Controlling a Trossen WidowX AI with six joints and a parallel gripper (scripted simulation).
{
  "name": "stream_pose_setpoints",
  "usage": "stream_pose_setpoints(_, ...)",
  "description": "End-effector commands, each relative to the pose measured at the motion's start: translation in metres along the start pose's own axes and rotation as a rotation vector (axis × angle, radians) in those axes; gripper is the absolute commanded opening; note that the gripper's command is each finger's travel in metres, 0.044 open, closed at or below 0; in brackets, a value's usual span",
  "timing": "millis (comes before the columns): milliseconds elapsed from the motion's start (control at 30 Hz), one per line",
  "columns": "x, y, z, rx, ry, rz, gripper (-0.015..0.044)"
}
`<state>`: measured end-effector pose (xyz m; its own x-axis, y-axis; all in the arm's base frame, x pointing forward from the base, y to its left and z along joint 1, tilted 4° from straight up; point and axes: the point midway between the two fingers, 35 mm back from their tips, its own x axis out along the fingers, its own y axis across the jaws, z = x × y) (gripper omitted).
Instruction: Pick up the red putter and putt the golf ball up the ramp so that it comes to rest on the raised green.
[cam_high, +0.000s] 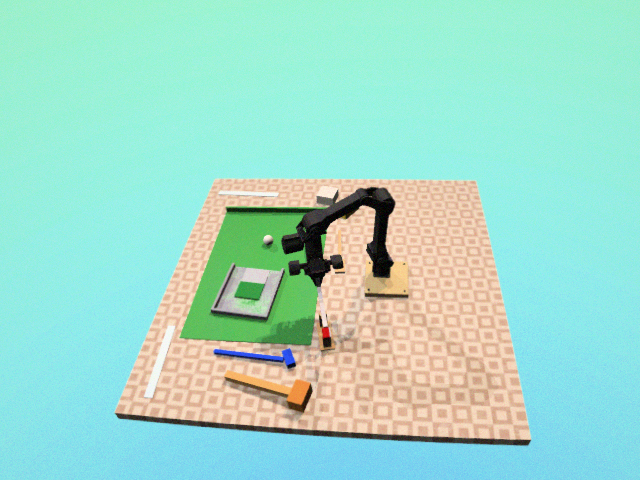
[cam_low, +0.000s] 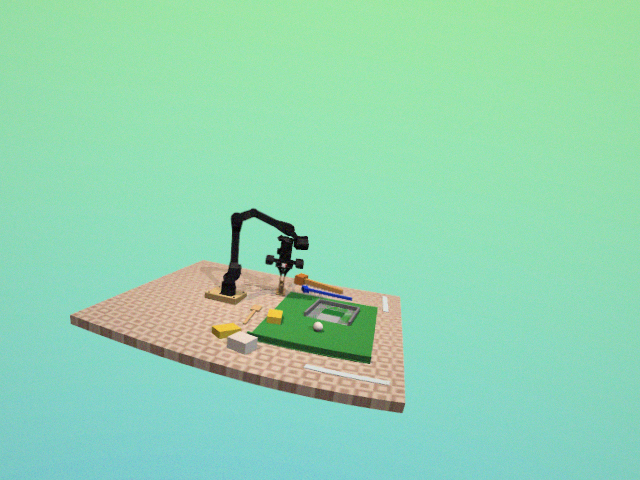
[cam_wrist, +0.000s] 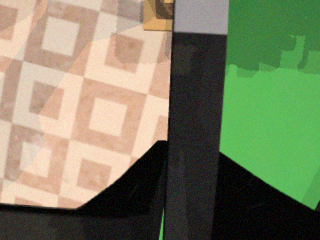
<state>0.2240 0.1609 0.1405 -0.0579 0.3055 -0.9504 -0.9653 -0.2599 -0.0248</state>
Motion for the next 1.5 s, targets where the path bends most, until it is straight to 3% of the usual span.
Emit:
stream_pose_setpoints(0, 0.0, -0.001, -0.002, 0.009, 0.001, -0.002, 0.0)
stream_pose_setpoints(767, -0.036, -0.039, -0.108, 0.628, 0.066, -0.102, 0.0)
stream_pose_setpoints(1467, -0.078, -0.028, -0.229, 1.228, 0.134, -0.186, 0.0)
